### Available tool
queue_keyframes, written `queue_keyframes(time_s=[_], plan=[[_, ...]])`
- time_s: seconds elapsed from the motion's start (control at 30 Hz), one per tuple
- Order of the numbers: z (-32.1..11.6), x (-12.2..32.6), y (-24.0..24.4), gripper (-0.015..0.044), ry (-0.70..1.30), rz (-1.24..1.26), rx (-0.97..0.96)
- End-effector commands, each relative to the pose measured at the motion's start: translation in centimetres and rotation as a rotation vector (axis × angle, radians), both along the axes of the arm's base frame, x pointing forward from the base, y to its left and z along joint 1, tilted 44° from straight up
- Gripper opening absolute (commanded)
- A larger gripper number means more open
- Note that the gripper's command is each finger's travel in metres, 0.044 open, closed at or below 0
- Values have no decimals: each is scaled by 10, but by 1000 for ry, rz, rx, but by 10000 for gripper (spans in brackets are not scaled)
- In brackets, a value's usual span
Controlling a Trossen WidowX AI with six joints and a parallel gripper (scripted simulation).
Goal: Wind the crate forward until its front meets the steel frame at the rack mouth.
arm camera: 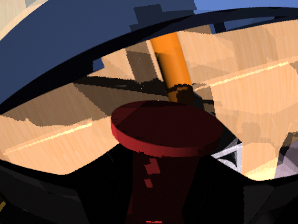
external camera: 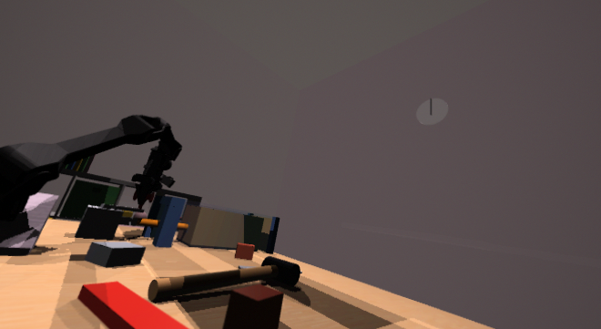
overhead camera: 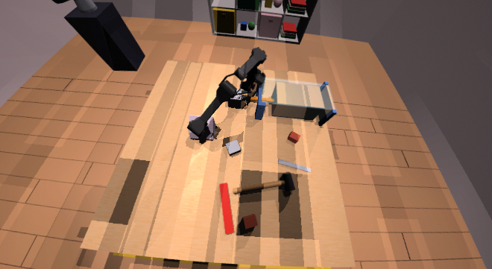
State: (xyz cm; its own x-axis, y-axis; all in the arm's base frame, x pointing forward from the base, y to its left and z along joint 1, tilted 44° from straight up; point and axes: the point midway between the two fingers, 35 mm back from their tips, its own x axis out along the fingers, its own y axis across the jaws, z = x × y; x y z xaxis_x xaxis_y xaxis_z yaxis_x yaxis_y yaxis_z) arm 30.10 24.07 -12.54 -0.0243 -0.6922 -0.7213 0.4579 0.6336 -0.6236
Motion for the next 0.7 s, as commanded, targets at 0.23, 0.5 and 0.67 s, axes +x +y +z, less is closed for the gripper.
queue_keyframes(time_s=[0.23,0.5,0.67], plan=[[-1,0,1,0,631,700,30],[-1,0,1,0,786,871,33],[-1,0,1,0,786,871,33]])
